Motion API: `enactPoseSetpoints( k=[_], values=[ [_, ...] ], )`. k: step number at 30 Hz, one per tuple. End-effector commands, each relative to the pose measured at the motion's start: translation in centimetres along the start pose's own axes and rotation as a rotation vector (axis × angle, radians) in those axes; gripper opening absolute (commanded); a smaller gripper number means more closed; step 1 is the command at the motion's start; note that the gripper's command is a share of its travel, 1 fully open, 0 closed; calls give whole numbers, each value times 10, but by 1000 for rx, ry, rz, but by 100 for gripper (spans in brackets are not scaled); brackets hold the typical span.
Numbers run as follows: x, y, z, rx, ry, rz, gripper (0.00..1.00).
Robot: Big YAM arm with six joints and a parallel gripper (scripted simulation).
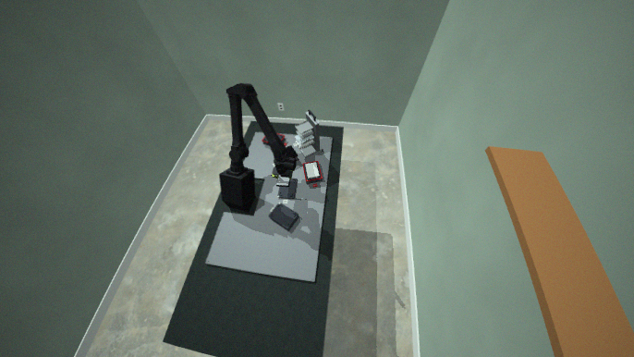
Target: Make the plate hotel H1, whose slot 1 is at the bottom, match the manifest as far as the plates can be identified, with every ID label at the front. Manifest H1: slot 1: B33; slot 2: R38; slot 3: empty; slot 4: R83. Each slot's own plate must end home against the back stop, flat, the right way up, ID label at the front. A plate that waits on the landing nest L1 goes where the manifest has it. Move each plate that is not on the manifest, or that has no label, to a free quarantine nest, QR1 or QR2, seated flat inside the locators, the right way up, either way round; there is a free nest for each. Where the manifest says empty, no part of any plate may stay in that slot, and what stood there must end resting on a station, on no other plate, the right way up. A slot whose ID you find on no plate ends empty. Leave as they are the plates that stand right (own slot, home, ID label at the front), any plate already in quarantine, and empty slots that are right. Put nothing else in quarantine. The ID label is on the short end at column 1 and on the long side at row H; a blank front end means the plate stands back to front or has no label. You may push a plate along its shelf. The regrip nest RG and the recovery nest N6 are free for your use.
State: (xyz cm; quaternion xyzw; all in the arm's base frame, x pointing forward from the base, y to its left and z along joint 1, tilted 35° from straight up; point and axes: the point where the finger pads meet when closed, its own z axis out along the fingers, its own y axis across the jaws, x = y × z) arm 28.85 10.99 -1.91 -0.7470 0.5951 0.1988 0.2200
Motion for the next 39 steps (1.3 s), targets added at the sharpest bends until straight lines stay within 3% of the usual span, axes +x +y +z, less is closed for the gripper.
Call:
enactPoseSetpoints(
  k=[1,8,39],
  values=[
    [1,-21,-24,50,7,-32,86],
    [2,-14,-35,40,7,-25,86],
    [1,-20,-120,54,21,-37,86]
  ],
)
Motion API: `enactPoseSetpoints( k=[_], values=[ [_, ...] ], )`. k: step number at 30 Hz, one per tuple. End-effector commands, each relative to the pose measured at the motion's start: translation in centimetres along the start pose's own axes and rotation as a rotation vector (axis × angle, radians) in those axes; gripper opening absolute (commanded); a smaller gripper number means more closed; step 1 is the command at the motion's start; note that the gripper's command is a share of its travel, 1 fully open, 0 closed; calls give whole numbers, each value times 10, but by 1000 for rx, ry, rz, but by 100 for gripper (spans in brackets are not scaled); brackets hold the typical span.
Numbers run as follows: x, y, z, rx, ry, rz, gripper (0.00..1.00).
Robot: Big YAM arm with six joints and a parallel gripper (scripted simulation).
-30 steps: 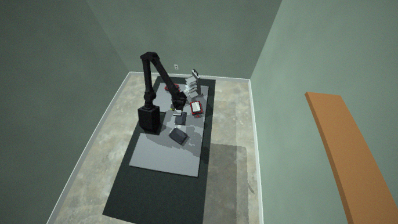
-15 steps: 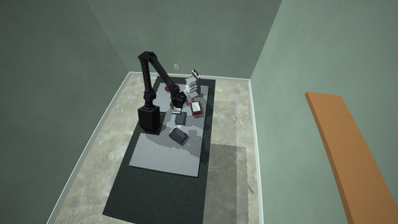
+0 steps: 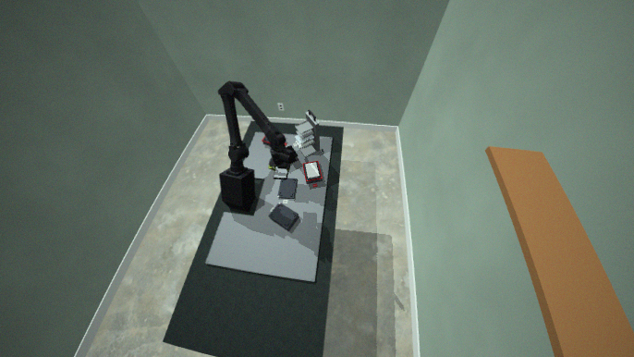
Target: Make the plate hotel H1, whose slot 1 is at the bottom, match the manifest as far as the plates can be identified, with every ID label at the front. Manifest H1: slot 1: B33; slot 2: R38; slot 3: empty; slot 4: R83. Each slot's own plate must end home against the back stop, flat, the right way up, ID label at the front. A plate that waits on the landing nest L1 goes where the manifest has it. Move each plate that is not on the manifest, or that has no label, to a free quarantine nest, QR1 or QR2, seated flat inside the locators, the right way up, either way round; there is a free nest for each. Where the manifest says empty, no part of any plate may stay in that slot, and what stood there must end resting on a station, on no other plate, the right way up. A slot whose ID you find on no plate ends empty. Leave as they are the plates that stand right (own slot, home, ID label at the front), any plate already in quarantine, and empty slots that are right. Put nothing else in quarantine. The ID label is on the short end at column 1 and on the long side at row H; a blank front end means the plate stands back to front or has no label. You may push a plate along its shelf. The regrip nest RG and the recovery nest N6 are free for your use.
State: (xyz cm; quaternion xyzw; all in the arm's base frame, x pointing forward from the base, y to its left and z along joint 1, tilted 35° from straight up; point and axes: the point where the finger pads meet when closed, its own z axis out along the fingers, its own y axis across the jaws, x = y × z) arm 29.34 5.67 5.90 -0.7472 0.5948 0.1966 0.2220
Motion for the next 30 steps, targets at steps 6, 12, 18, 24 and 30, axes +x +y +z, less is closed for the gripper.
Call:
enactPoseSetpoints(
  k=[6,12,18,24,30],
  values=[
    [-20,-12,-14,20,2,41,86],
    [-42,-21,-19,33,4,131,86],
    [-60,-24,-20,37,0,202,86],
    [-74,-10,-11,12,-4,303,86],
    [-97,-15,-16,25,-7,394,86]
  ],
)
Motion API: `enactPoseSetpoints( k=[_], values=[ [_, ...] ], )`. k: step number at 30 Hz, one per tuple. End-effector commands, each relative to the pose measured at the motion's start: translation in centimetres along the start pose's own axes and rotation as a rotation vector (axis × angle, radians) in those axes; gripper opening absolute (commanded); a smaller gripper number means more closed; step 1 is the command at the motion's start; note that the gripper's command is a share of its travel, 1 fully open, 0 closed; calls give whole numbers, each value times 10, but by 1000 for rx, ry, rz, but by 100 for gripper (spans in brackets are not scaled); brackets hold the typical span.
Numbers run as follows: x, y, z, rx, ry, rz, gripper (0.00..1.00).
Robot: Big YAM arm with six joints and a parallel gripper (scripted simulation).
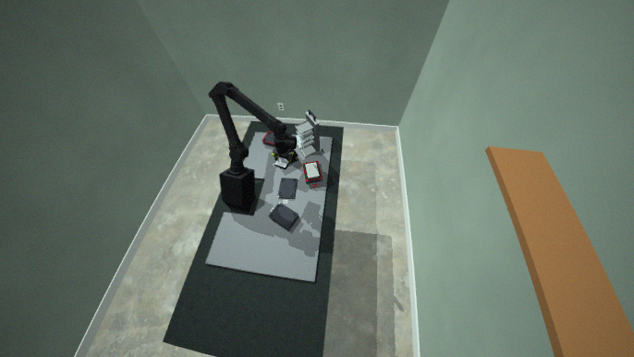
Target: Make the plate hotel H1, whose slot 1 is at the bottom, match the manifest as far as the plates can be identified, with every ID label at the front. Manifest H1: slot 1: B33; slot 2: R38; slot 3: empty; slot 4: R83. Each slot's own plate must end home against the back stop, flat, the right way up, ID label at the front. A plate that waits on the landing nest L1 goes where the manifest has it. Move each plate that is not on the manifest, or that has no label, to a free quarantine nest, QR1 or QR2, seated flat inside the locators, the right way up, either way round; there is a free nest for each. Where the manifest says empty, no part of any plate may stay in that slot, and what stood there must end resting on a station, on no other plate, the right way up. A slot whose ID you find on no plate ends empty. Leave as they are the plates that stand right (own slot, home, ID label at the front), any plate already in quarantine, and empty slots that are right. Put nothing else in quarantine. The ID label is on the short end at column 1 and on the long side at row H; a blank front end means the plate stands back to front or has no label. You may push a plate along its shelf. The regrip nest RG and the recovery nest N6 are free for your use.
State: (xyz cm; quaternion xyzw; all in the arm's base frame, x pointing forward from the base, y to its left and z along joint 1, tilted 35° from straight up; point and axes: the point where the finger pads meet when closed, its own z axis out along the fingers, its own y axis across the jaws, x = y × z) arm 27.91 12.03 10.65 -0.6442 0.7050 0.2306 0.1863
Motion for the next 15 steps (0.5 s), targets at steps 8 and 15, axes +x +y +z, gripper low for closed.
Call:
enactPoseSetpoints(
  k=[8,15],
  values=[
    [-40,-1,-16,35,-15,128,86],
    [-61,12,-15,32,-17,180,86]
  ],
)
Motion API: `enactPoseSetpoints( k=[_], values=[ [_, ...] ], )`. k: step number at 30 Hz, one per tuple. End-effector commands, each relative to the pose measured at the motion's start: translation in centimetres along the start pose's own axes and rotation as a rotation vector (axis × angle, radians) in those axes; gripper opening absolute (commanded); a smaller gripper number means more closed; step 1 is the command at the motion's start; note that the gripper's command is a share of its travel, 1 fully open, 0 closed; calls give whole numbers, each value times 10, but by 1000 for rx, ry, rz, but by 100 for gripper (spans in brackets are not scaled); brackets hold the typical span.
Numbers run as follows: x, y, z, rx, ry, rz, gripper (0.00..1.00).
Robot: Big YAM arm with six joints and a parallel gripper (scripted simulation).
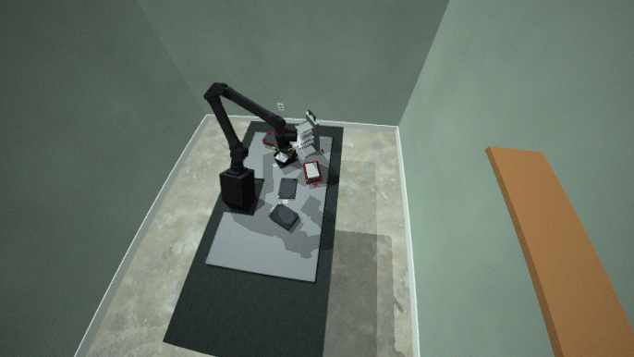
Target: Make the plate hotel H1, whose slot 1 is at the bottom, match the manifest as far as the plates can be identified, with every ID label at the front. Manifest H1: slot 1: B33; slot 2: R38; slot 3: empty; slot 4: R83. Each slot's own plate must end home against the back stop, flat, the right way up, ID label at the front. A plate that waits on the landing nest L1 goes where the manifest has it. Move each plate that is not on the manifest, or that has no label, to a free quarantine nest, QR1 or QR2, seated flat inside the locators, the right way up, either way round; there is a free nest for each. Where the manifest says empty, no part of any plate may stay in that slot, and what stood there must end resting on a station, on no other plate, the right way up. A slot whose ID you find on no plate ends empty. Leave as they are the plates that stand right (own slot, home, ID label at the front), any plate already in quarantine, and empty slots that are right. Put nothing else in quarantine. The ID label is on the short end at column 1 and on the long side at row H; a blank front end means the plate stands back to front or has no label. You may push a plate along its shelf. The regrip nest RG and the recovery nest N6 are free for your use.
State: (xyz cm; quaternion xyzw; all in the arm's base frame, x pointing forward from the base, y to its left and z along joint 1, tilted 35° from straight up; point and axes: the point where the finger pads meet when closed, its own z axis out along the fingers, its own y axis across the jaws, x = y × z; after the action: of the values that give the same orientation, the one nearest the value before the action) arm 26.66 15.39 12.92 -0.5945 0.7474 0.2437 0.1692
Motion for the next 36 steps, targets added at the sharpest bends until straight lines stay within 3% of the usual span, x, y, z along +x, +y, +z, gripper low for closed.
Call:
enactPoseSetpoints(
  k=[1,13,20,25,32,36],
  values=[
    [-24,1,-16,32,-20,59,86],
    [-55,22,-20,37,-35,218,86],
    [-74,38,-20,40,-44,221,86],
    [-74,48,-16,30,-38,298,86],
    [-97,65,-21,35,-63,450,86],
    [-105,76,-22,33,-68,456,86]
  ],
)
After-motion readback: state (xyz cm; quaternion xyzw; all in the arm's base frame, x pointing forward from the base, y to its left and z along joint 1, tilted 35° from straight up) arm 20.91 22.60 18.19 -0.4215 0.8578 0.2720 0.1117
